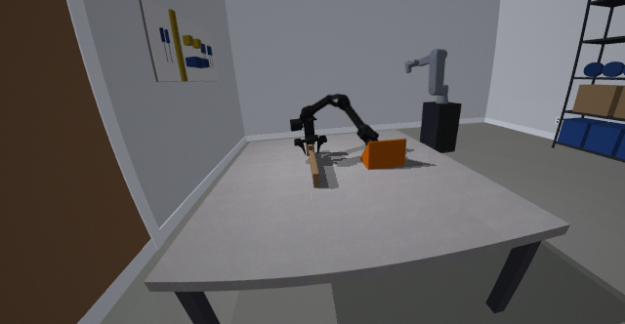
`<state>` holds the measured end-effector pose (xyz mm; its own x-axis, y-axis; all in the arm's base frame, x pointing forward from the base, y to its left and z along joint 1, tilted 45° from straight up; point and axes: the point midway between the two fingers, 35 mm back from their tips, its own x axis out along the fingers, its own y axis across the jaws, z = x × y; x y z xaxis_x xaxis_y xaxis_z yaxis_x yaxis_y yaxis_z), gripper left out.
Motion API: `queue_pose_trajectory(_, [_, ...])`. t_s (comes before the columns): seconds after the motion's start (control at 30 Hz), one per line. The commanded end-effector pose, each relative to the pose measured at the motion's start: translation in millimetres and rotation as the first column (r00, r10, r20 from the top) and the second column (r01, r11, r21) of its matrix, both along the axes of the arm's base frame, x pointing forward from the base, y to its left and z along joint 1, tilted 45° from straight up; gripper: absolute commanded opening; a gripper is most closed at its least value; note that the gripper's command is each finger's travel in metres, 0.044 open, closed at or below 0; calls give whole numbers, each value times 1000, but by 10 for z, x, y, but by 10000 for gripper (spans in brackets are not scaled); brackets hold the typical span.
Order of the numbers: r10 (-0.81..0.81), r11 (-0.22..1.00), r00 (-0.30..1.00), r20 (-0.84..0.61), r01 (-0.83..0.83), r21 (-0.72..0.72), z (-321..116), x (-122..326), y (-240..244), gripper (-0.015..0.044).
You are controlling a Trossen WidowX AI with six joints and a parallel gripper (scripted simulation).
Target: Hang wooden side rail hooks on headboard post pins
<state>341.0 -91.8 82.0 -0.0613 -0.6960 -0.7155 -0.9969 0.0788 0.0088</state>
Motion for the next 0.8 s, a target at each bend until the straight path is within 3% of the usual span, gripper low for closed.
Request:
queue_pose_trajectory(0.0, [10,1000,1000,20,-9,-4,188,43,193,440])
queue_pose_trajectory(0.77, [15,1000,1000,13,-15,-9,42,61,422,440])
